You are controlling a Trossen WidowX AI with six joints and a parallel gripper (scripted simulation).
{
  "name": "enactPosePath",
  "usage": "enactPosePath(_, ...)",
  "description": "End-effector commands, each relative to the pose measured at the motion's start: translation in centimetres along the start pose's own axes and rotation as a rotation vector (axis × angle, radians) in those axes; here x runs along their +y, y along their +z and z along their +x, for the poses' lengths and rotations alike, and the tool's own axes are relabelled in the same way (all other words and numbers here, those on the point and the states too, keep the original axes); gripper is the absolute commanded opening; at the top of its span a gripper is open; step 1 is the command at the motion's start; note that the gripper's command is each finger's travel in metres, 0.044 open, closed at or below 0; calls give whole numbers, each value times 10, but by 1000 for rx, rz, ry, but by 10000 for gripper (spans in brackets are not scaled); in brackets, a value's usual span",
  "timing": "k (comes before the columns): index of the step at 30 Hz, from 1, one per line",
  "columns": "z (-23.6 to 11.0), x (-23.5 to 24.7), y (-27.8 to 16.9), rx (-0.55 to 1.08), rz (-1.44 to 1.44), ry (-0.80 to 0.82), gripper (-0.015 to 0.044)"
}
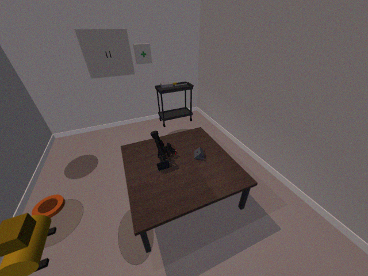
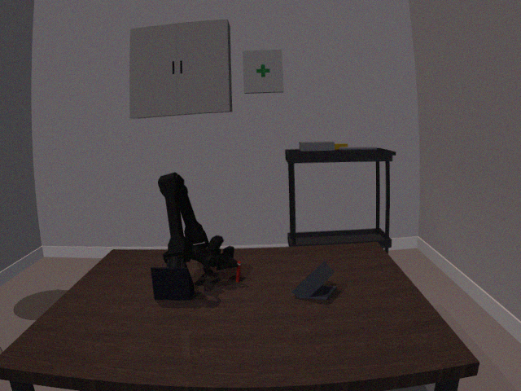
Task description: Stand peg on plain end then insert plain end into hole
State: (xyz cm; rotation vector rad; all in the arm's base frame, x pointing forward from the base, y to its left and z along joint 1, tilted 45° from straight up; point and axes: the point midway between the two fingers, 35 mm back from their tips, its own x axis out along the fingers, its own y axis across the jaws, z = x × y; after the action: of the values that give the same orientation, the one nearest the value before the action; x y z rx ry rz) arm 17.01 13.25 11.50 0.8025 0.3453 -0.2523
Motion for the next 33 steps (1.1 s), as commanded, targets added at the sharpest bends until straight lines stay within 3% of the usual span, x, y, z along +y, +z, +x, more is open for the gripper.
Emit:
enactPosePath(1, -1, 0, -3, 0, 0, 0, 49)
enactPosePath(22, -3, -1, -4, -39, 11, 5, 49)
enactPosePath(26, -2, -1, -2, -42, 12, 6, 130)
enactPosePath(33, -2, -1, -2, -42, 12, 6, 130)
